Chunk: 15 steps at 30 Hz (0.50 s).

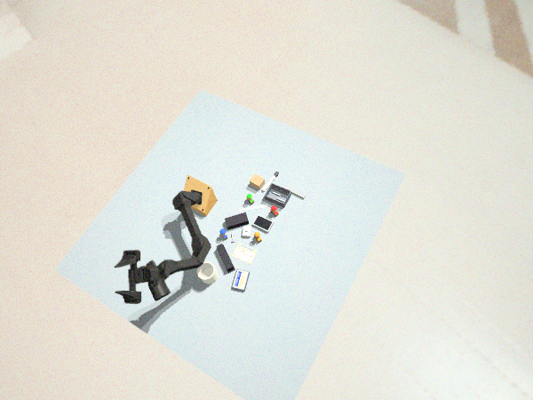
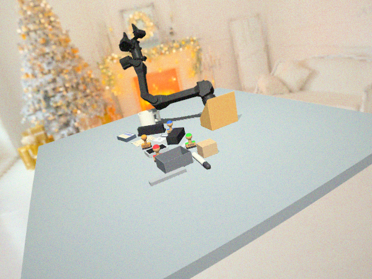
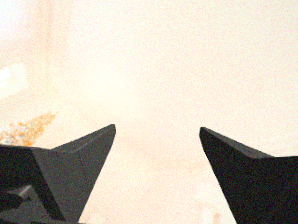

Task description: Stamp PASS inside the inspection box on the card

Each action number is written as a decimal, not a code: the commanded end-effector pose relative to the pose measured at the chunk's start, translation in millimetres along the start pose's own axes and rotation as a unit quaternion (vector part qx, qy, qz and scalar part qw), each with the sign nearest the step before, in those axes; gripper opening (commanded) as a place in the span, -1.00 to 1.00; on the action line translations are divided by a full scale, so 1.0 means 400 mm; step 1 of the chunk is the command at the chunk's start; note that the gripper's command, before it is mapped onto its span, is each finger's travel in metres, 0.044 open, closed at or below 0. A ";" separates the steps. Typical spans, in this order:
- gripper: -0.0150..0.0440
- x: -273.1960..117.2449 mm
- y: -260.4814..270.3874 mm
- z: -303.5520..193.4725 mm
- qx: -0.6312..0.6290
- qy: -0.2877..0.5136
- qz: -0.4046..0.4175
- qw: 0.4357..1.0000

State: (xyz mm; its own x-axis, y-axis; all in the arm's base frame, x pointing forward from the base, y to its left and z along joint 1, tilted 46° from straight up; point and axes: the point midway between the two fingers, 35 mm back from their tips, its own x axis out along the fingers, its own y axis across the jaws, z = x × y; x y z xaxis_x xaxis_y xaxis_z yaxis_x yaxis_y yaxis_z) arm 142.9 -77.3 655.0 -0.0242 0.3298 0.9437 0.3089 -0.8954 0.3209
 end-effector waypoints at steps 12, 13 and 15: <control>0.22 0.087 -0.300 -0.187 -0.156 0.040 -0.155 0.975; 0.22 0.092 -0.338 -0.201 -0.176 0.046 -0.172 0.968; 0.22 0.101 -0.426 -0.224 -0.206 0.051 -0.213 0.954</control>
State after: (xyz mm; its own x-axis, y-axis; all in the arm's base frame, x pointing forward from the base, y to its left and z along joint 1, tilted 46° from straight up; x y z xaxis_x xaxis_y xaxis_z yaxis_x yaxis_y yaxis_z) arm 29.6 24.1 655.7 -0.1494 0.5975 0.7878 -0.0455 -0.8001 0.5982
